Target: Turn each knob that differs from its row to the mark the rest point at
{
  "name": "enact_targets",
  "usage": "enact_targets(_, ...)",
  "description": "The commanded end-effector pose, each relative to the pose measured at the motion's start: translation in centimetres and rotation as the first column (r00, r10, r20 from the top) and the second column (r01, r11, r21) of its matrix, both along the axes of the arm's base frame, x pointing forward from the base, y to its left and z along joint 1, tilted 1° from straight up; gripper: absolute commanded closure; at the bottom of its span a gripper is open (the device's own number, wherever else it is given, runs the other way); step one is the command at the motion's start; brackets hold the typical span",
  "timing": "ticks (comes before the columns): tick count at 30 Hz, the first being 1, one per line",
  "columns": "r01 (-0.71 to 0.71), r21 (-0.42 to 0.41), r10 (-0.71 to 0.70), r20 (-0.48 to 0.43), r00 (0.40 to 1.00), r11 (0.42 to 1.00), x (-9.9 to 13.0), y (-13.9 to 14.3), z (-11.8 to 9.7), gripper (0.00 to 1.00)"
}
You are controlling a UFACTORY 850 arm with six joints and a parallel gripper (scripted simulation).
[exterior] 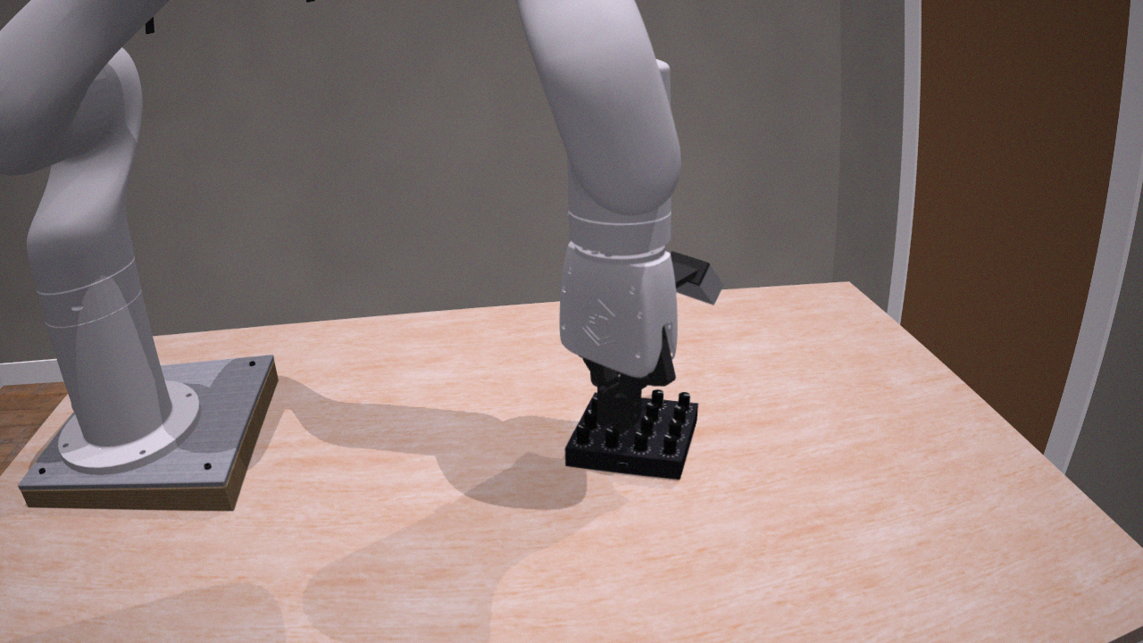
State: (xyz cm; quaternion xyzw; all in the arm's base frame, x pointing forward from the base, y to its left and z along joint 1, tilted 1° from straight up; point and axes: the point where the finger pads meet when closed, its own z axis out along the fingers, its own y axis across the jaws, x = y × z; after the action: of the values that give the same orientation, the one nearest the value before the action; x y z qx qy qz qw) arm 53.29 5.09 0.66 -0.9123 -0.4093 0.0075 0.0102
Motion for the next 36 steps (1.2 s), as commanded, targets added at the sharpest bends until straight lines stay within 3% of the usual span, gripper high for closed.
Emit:
enact_targets(1, 0.133, -0.017, -0.133, 0.003, 0.991, 0.991, 0.1, 0.01, 0.08, 0.92)
enact_targets(8, 0.264, -0.02, -0.264, 0.003, 0.965, 0.964, 0.1, 0.01, 0.08, 0.92)
enact_targets(20, 0.509, -0.025, -0.509, 0.006, 0.861, 0.861, 0.1, 0.01, 0.08, 0.92)
enact_targets(36, 0.768, -0.029, -0.768, 0.011, 0.641, 0.64, 0.1, 0.01, 0.08, 0.92)
